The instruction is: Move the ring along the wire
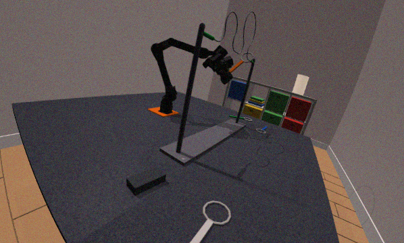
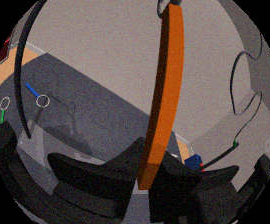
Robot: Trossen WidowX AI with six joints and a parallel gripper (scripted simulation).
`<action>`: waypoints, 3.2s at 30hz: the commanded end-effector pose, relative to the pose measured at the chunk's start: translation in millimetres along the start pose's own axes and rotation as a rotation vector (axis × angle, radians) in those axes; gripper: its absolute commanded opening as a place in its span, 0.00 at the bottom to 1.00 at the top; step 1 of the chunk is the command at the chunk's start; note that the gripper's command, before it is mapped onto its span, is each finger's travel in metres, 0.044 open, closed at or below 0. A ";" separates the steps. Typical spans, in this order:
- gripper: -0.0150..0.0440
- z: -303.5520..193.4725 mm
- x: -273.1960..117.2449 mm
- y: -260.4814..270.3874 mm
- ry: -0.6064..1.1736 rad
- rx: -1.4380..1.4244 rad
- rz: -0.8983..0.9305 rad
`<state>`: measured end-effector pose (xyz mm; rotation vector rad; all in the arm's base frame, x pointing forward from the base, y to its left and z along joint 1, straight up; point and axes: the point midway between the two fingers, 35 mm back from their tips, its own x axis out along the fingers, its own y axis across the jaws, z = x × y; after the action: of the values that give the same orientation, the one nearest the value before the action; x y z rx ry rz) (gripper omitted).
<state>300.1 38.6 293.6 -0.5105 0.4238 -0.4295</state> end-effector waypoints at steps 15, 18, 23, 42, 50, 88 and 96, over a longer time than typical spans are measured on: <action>0.00 11.7 -13.1 62.5 0.046 0.341 0.160; 0.00 14.6 -15.4 69.4 0.051 0.377 0.177; 0.00 20.1 -19.4 80.3 0.058 0.432 0.202; 0.00 32.7 -28.3 102.6 0.065 0.494 0.231; 0.00 36.7 -31.0 109.3 0.065 0.497 0.232; 0.00 29.8 -31.7 138.5 0.063 0.499 0.232; 0.00 29.6 -31.6 138.6 0.063 0.499 0.232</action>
<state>327.5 174.7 251.1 0.0335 0.4157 -0.3073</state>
